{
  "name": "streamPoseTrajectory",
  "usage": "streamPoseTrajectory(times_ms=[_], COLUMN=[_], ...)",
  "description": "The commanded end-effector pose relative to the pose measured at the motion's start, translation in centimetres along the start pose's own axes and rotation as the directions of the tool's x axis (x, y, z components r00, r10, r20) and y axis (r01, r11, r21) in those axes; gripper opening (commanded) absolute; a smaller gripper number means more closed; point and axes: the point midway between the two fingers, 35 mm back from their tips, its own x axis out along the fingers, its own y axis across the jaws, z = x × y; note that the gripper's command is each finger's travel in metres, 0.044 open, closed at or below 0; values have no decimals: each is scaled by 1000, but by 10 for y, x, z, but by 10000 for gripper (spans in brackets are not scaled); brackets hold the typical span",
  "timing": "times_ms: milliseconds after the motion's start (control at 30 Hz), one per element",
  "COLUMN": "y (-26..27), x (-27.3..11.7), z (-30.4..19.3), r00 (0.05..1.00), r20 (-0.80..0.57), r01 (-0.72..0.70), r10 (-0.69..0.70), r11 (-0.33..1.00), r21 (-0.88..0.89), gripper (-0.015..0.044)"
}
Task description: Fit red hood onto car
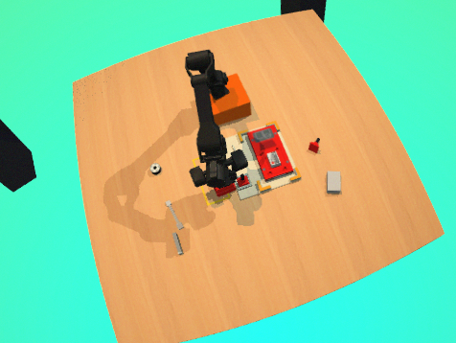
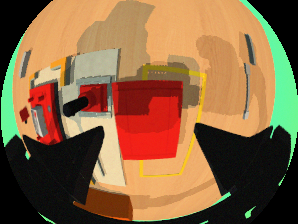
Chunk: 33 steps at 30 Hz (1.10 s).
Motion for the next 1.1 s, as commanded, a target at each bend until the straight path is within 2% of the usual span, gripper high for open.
streamPoseTrajectory(times_ms=[0, 1067], y=[1, 1], x=[5, 19], z=[-4, -5], r00=[1000, 1000], r20=[-12, -12], r01=[0, 0], r10=[0, 0], r11=[1000, 1000], r21=[-5, -5], gripper=[440, 440])
